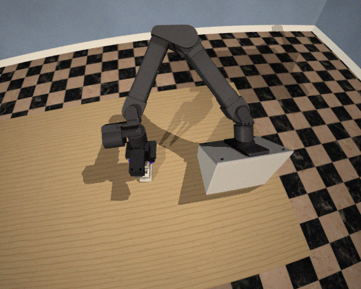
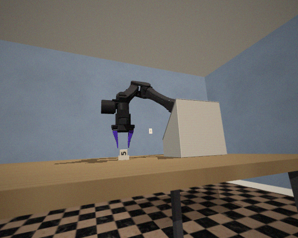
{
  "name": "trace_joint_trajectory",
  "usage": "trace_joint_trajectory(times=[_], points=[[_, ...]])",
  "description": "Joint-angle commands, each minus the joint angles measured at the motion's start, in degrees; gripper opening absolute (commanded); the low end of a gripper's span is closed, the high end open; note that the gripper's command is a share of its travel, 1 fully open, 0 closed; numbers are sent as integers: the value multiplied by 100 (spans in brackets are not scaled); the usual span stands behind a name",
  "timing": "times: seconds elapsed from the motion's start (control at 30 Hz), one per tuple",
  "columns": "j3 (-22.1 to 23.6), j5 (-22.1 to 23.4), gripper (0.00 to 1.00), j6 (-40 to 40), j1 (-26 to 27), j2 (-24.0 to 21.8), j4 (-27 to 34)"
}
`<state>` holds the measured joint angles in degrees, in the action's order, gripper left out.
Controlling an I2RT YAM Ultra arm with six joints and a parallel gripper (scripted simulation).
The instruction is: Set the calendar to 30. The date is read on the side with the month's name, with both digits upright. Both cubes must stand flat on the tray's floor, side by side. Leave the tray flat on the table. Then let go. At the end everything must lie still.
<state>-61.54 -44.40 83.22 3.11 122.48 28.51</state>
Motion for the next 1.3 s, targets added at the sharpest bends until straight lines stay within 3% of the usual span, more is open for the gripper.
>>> trace_joint_trajectory(times=[0.0,0.83,1.27], points=[[-8,2,47,3,-29,-22,-5],[-2,2,47,21,-17,-11,-34],[94,8,47,313,192,168,-513]])
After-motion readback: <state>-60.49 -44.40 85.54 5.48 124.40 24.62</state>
